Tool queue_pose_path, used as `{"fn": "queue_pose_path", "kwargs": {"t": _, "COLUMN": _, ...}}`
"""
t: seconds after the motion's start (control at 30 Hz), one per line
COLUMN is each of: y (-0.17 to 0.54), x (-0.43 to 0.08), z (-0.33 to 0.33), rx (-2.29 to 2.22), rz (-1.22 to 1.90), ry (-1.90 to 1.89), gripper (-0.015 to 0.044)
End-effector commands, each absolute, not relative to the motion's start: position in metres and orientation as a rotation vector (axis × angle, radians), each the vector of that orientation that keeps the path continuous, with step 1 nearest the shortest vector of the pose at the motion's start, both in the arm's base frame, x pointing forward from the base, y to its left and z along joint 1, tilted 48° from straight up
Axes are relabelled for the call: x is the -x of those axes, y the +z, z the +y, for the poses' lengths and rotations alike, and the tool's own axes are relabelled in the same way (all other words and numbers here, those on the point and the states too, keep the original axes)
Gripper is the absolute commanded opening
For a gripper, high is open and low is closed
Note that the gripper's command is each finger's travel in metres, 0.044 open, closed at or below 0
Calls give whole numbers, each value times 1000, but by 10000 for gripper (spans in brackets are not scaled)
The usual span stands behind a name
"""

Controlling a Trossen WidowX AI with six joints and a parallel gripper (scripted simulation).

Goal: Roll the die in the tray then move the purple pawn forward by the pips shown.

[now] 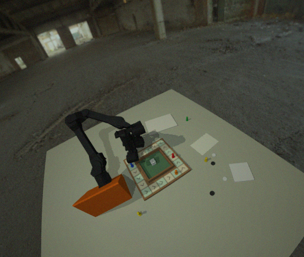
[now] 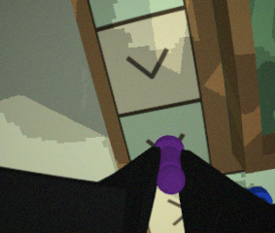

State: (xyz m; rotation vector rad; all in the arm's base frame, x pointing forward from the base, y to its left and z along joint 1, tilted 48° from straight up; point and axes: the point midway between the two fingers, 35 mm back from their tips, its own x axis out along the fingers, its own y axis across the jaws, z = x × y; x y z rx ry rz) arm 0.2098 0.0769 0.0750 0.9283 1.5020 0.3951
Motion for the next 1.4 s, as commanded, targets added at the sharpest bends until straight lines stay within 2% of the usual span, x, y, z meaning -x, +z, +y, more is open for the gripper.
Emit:
{"fn": "queue_pose_path", "kwargs": {"t": 0.0, "y": 71, "x": -209, "z": 83, "rx": -935, "rz": 1505, "ry": 399, "gripper": 0}}
{"fn": "queue_pose_path", "kwargs": {"t": 0.03, "y": 70, "x": -209, "z": 83, "rx": -935, "rz": 1505, "ry": 399, "gripper": 0}}
{"fn": "queue_pose_path", "kwargs": {"t": 0.37, "y": 74, "x": -210, "z": 78, "rx": -928, "rz": 1502, "ry": 395, "gripper": 263}}
{"fn": "queue_pose_path", "kwargs": {"t": 0.6, "y": 106, "x": -206, "z": 42, "rx": -934, "rz": 1506, "ry": 396, "gripper": 440}}
{"fn": "queue_pose_path", "kwargs": {"t": 0.77, "y": 106, "x": -206, "z": 30, "rx": -916, "rz": 1500, "ry": 397, "gripper": 440}}
{"fn": "queue_pose_path", "kwargs": {"t": 1.13, "y": 76, "x": -162, "z": -85, "rx": -700, "rz": 1413, "ry": 586, "gripper": 440}}
{"fn": "queue_pose_path", "kwargs": {"t": 1.33, "y": 74, "x": -157, "z": -90, "rx": -691, "rz": 1403, "ry": 606, "gripper": 440}}
{"fn": "queue_pose_path", "kwargs": {"t": 1.37, "y": 78, "x": -170, "z": -77, "rx": -715, "rz": 1416, "ry": 550, "gripper": 440}}
